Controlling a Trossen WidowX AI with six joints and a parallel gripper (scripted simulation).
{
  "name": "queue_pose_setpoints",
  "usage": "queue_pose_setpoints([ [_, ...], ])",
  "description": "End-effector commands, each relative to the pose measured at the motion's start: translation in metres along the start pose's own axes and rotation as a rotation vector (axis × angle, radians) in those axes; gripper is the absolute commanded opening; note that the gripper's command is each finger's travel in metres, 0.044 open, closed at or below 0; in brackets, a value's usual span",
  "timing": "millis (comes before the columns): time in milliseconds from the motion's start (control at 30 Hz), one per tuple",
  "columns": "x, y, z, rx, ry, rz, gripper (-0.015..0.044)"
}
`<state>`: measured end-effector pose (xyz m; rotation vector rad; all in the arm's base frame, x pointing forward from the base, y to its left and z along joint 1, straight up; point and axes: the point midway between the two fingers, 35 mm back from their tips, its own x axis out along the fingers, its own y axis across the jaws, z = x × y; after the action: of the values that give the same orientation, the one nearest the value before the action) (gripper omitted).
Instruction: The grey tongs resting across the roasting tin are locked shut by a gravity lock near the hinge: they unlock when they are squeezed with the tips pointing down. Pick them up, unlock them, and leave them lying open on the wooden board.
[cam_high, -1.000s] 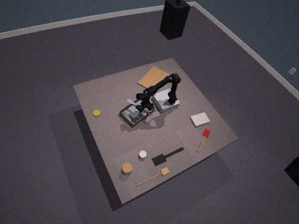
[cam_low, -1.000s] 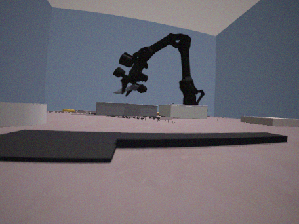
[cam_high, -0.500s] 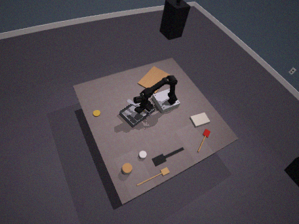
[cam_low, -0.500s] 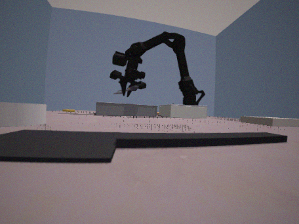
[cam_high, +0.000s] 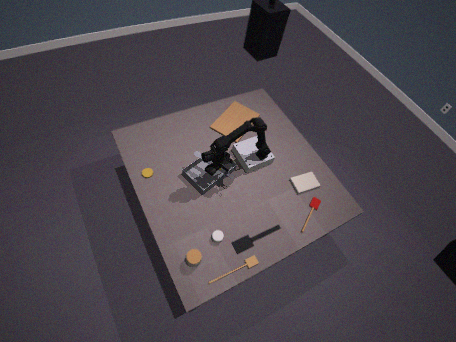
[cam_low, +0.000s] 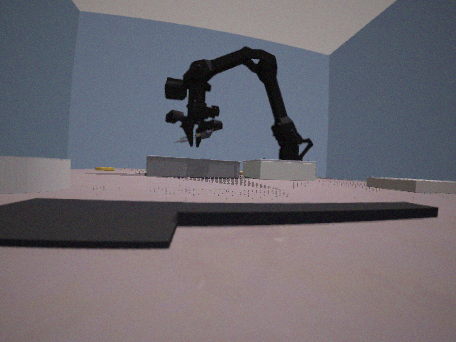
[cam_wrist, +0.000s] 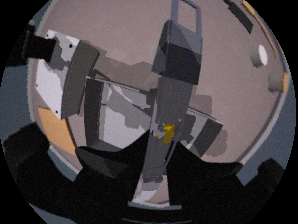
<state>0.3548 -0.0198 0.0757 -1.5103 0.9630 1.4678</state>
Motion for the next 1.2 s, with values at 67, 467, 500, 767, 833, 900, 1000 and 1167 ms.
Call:
queue_pose_setpoints([
  [67,0.0,0.0,0.0,0.006,0.0,0.003,-0.015],
  [467,-0.002,0.01,-0.023,0.43,0.008,0.0,-0.015],
  [500,-0.002,0.011,-0.025,0.471,0.008,0.0,-0.015],
  [767,-0.003,0.019,-0.041,0.799,0.01,-0.002,-0.015],
  [833,-0.003,0.021,-0.045,0.88,0.011,-0.002,-0.015],
  [900,-0.003,0.024,-0.049,0.963,0.012,-0.003,-0.015],
  [1000,-0.003,0.028,-0.055,1.086,0.013,-0.003,-0.015],
  [1167,-0.004,0.033,-0.064,1.29,0.015,-0.005,-0.015],
])
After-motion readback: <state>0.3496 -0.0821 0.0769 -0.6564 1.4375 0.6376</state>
